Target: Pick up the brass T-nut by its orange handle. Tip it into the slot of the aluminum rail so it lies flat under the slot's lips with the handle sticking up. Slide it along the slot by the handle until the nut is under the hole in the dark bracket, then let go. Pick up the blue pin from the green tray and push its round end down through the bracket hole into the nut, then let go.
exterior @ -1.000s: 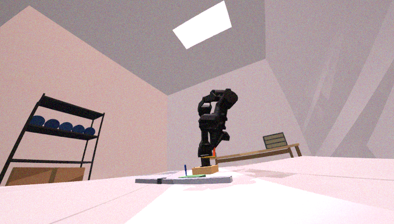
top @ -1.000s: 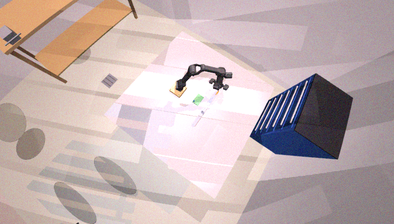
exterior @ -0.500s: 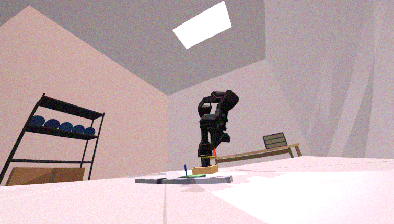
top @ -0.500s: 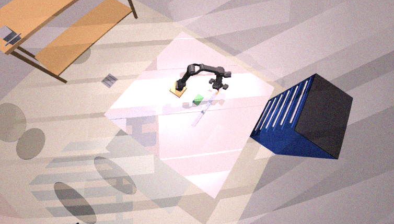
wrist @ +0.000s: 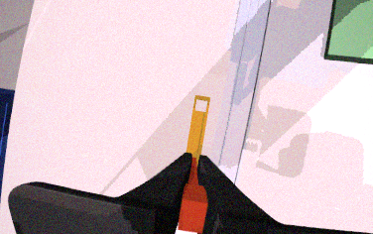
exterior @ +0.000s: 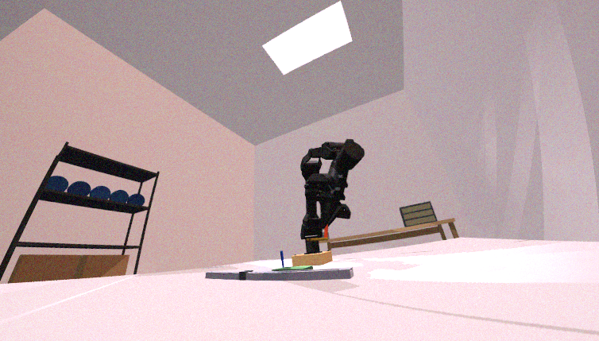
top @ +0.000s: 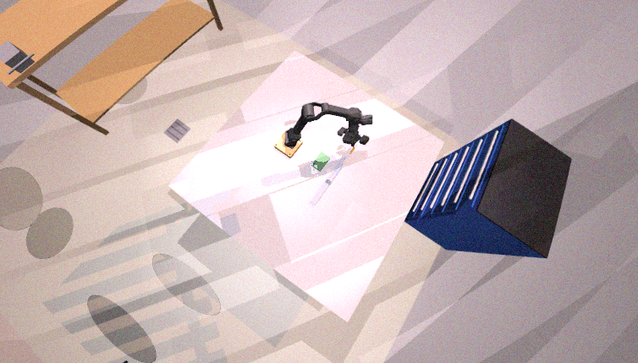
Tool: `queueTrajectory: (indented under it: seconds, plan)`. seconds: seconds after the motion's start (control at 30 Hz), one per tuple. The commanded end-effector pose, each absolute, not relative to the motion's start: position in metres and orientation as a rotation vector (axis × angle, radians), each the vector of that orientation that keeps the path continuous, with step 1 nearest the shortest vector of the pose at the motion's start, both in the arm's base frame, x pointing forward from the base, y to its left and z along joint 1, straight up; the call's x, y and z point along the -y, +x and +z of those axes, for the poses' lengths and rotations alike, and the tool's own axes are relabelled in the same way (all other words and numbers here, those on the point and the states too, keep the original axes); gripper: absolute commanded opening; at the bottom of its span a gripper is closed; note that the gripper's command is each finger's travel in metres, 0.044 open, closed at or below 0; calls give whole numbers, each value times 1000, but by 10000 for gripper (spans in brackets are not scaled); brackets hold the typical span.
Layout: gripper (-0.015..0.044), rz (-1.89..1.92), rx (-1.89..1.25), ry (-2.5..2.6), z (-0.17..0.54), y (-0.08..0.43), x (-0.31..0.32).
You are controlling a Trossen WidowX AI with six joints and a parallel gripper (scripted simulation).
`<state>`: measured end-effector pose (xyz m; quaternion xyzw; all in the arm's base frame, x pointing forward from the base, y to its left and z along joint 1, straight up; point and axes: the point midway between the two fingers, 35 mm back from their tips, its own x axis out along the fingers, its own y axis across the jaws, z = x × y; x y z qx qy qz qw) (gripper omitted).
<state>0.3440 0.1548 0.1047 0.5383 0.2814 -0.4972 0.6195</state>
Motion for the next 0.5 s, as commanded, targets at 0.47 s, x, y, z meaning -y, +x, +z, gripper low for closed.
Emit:
queueTrajectory:
  seconds: [0.47]
  plan:
    - [-150, -1099, -593, 1271, 106, 340, -155]
